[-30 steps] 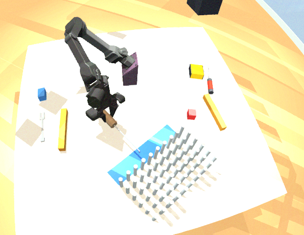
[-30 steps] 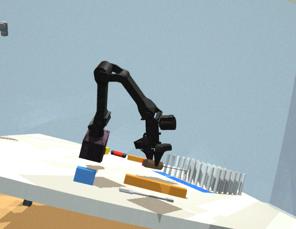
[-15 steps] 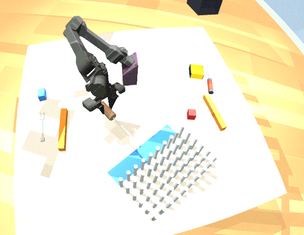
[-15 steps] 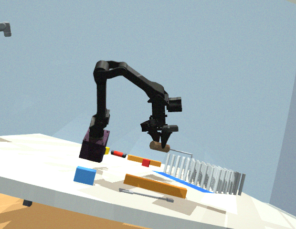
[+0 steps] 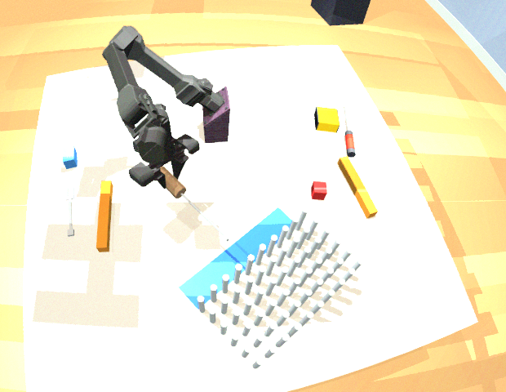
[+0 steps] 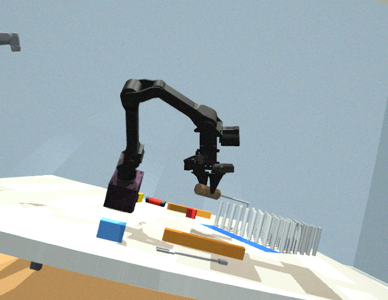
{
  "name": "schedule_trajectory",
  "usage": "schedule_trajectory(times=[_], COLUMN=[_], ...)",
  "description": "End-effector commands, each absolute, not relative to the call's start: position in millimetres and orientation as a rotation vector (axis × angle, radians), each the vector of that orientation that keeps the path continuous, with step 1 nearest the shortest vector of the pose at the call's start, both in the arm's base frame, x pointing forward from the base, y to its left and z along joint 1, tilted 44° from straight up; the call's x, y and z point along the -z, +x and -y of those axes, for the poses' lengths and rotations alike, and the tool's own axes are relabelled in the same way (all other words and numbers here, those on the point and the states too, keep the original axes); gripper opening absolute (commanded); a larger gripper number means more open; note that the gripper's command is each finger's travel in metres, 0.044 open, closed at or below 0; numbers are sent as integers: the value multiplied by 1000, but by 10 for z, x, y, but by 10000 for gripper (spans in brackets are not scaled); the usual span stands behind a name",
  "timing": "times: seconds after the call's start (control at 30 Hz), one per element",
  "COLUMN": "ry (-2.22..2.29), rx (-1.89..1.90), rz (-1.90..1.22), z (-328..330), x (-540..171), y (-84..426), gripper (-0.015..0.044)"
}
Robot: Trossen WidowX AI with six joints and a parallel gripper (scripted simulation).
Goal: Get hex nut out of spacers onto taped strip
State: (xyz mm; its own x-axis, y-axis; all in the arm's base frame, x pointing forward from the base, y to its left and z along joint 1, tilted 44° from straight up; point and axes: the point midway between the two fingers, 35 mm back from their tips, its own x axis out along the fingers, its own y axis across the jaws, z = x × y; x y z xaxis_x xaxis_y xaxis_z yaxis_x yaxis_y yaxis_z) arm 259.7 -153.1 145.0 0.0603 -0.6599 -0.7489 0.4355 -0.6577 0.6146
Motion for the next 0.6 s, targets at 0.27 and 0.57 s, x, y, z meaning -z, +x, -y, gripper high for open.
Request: schedule_trajectory(times=[0.27,0.57], ry=[1541,1554], rx=[1780,1811], rz=[132,59], z=[1930,2176], x=[-1682,-1837], y=[2328,2075], gripper=[0,0])
